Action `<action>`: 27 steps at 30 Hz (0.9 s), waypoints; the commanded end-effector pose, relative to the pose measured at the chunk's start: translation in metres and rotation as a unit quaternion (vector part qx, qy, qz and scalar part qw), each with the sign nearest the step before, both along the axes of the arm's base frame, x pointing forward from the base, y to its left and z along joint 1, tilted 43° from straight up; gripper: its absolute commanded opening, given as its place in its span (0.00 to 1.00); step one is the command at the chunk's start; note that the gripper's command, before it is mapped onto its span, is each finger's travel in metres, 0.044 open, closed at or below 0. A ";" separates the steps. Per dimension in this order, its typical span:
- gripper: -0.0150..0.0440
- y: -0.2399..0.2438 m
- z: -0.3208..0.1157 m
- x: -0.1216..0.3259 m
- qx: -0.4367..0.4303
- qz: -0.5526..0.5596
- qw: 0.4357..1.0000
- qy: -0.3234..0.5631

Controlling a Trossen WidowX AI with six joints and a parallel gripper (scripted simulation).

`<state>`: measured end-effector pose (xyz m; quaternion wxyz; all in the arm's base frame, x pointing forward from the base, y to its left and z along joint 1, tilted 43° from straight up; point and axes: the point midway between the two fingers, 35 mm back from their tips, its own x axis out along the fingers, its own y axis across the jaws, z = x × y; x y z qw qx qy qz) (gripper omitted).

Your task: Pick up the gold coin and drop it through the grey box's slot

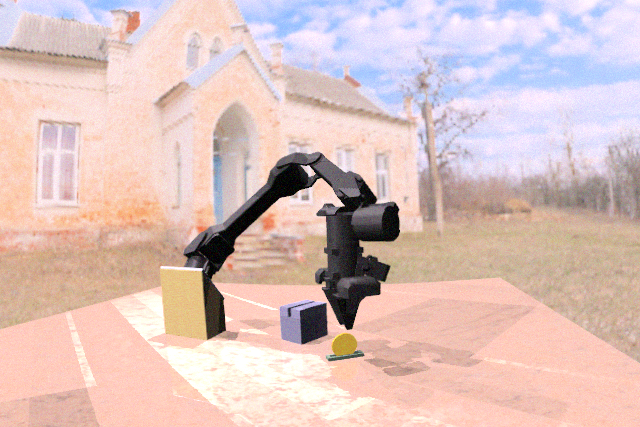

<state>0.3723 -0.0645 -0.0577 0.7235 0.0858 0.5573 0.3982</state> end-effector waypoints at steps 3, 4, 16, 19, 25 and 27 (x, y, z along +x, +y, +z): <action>0.53 0.008 -0.008 -0.001 0.004 -0.003 1.000 0.004; 0.53 0.009 -0.010 -0.001 0.004 -0.003 1.000 0.004; 0.53 0.022 -0.024 0.000 0.004 -0.003 1.000 0.004; 0.53 0.026 -0.027 0.000 0.005 -0.003 1.000 0.004; 0.53 0.032 -0.034 0.000 0.005 -0.003 1.000 0.004; 0.53 0.034 -0.036 0.000 0.005 -0.003 1.000 0.004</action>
